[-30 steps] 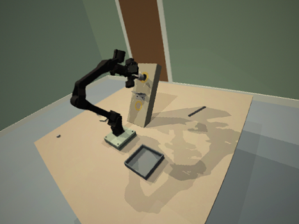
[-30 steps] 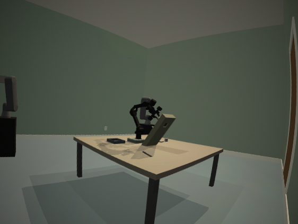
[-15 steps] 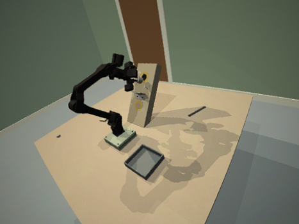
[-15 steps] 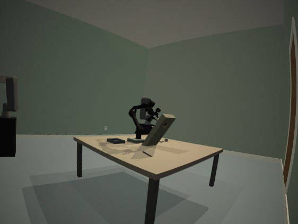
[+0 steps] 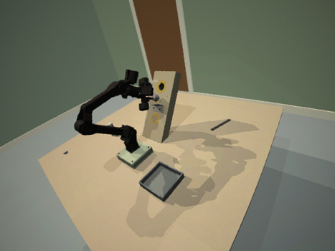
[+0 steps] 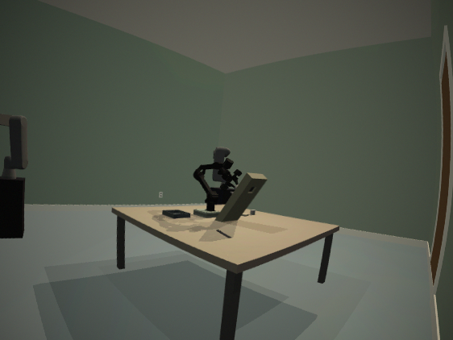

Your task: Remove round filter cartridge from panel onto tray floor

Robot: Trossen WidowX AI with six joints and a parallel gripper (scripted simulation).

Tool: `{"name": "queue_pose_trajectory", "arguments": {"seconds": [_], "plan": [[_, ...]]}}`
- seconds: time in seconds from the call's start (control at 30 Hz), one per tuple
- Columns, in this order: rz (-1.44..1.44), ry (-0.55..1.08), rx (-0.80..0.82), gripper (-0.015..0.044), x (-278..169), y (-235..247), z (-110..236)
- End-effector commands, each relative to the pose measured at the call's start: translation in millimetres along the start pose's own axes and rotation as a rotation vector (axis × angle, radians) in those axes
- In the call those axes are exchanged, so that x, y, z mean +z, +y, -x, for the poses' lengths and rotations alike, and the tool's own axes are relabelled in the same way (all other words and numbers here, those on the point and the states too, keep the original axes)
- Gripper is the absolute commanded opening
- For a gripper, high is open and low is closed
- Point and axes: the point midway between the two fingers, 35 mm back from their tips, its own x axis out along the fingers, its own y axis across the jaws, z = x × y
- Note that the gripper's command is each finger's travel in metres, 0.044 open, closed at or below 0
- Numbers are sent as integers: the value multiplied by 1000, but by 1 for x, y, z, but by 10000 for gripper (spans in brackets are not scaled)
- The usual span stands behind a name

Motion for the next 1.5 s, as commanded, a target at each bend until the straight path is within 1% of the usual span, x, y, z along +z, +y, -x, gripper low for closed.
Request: {"name": "queue_pose_trajectory", "arguments": {"seconds": [0.0, 0.07, 1.23, 1.3, 1.47], "plan": [[0, -1, 2, 53, 1, 2, 0], [0, -1, 2, 100, 1, 2, 0], [0, -1, 2, 100, 1, 2, 0], [1, 8, -22, 100, 0, 1, 0], [2, 60, -176, 100, 1, 5, -2]]}}
